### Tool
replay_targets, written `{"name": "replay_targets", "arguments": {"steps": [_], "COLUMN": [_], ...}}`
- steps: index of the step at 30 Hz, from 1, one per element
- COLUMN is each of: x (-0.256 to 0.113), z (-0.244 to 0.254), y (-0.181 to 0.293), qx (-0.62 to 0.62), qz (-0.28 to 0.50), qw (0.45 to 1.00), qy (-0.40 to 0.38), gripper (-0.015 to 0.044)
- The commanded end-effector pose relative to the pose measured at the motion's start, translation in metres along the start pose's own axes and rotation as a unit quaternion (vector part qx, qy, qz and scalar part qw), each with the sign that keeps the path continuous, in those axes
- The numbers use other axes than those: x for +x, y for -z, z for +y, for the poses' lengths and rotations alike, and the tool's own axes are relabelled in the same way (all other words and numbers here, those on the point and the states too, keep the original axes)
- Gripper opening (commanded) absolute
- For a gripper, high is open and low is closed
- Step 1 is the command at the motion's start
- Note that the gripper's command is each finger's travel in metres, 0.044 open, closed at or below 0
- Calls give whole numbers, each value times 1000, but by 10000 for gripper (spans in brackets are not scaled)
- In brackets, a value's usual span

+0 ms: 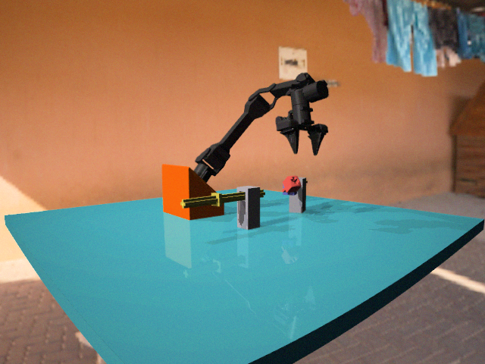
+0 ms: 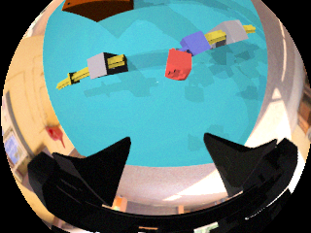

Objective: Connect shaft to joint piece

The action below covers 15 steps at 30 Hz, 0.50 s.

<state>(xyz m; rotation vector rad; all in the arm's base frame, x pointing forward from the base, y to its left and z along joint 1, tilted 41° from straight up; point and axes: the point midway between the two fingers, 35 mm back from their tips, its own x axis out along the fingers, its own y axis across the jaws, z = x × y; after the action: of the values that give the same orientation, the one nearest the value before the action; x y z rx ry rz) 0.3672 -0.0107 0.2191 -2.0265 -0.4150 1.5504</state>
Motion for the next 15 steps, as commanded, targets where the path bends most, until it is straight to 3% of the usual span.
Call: {"name": "replay_targets", "arguments": {"steps": [1,15], "x": [1,3], "z": [-2,-2], "y": [-1,-2], "qx": [-44,-253], "qz": [-2,-1], "qw": [999,967], "qy": [4,5], "gripper": [440,440]}}
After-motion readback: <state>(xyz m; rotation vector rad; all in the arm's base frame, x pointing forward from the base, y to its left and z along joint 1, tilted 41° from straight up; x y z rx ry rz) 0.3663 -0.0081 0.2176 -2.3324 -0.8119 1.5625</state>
